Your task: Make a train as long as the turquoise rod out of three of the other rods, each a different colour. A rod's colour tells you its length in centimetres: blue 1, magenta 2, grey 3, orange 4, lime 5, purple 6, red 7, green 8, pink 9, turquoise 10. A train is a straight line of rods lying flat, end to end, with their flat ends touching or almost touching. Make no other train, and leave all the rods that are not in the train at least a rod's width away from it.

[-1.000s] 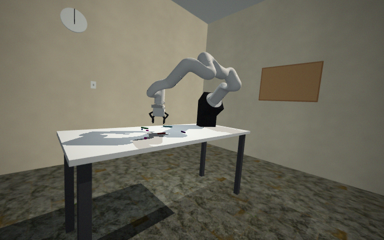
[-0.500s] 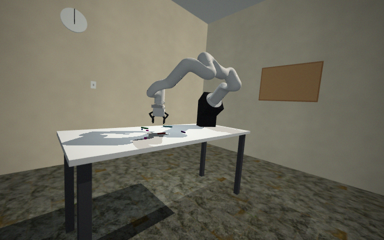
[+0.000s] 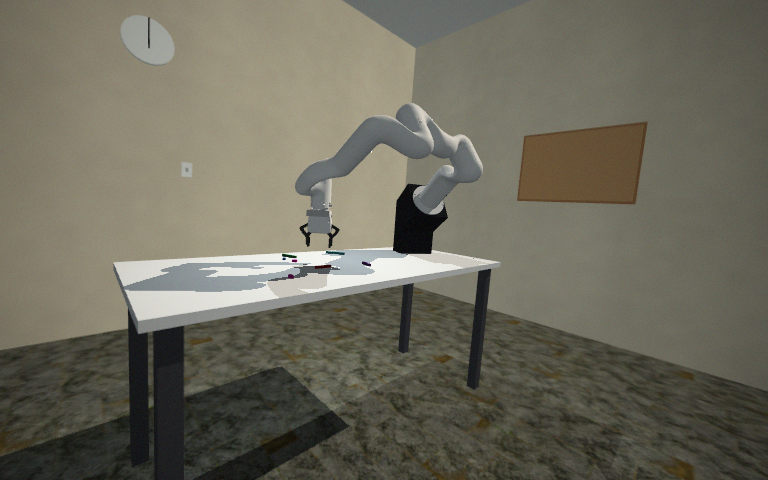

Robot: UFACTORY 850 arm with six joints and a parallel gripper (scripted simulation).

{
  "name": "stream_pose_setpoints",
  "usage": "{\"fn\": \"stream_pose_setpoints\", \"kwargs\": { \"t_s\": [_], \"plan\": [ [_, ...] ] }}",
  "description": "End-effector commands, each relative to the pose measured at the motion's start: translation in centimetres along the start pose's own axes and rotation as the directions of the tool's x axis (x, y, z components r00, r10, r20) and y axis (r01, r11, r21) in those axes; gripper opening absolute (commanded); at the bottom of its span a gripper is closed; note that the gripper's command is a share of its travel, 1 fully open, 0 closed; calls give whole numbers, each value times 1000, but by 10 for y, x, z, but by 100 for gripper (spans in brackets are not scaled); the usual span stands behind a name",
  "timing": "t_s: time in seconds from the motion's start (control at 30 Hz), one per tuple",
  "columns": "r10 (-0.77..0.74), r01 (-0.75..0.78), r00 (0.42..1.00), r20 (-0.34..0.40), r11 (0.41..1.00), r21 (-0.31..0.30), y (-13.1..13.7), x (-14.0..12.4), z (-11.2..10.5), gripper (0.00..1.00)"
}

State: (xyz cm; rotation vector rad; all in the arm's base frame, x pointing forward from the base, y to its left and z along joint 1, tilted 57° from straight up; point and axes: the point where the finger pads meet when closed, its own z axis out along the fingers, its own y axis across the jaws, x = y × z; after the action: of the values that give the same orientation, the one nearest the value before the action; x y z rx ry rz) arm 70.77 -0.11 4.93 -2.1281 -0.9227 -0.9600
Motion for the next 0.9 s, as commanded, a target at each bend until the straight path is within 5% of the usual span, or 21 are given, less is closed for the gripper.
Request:
{"fn": "stream_pose_setpoints", "kwargs": {
  "t_s": [0.0,0.2,0.6,0.87],
  "plan": [
    [-167,167,986,-4,986,-6,-17,-3,0,100],
    [-289,289,957,-4,957,-7,-31,-7,0,100],
    [-634,634,773,2,773,-7,-76,-18,-1,100],
    [-646,646,764,3,764,-7,-77,-19,-1,100]
  ]
}}
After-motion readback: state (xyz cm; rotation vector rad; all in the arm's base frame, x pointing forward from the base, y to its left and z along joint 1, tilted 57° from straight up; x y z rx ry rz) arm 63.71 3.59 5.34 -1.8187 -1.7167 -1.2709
